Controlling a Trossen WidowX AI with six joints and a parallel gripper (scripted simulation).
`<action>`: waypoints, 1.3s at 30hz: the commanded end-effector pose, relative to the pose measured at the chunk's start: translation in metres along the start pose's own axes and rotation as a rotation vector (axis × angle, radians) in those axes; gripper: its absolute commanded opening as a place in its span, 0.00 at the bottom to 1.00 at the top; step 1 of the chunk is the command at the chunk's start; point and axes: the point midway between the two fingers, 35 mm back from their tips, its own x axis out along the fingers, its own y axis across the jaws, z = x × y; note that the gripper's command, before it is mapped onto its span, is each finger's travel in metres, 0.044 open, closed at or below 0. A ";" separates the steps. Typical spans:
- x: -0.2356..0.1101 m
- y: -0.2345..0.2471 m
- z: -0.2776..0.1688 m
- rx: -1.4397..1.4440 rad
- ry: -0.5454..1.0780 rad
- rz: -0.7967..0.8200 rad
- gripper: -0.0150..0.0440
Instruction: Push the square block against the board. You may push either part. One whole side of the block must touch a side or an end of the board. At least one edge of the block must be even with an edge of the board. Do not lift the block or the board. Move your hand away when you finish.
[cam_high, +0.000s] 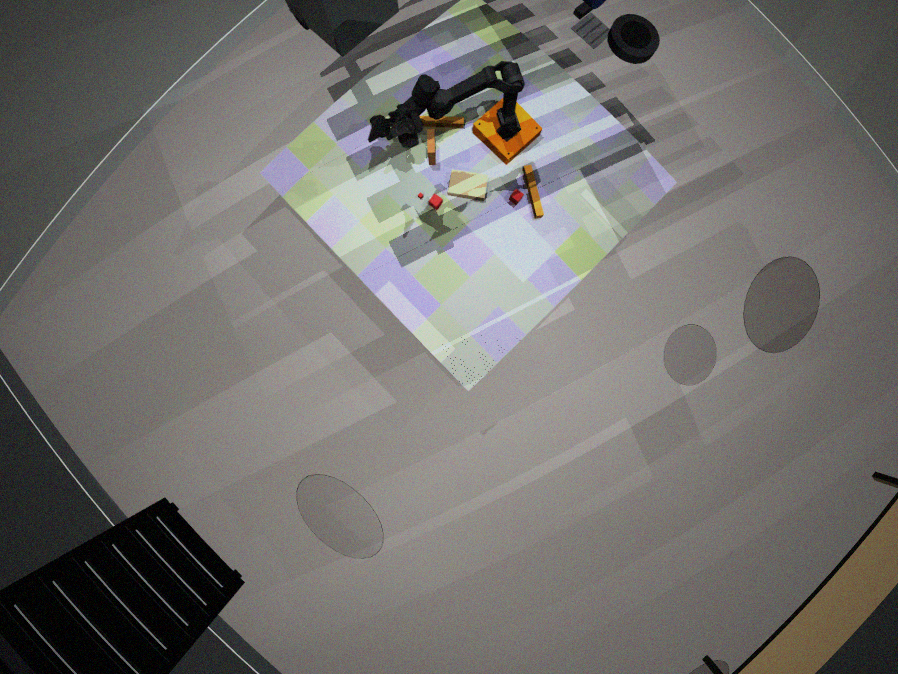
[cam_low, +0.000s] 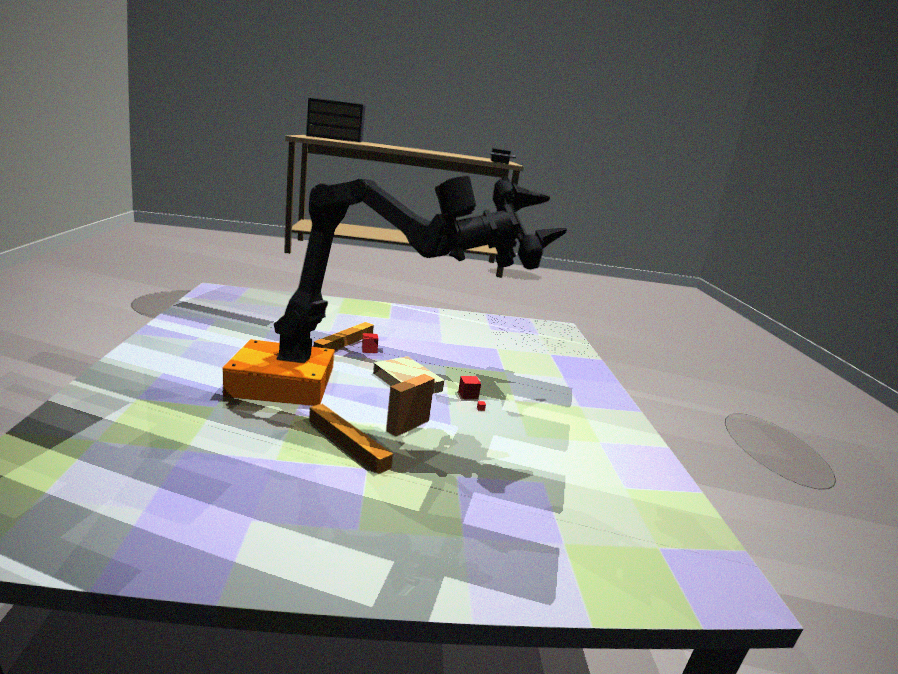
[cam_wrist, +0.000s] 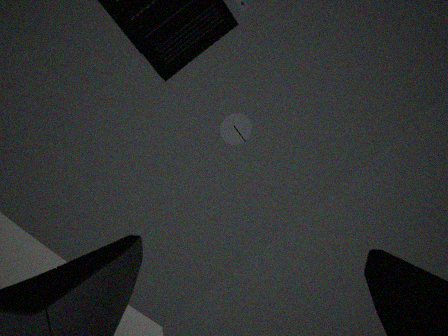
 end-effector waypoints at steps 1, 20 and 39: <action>0.000 0.000 0.000 0.000 0.000 0.000 0.89; -0.006 0.064 0.016 0.496 -0.013 0.279 0.25; -0.035 0.128 0.044 1.039 0.091 0.632 0.25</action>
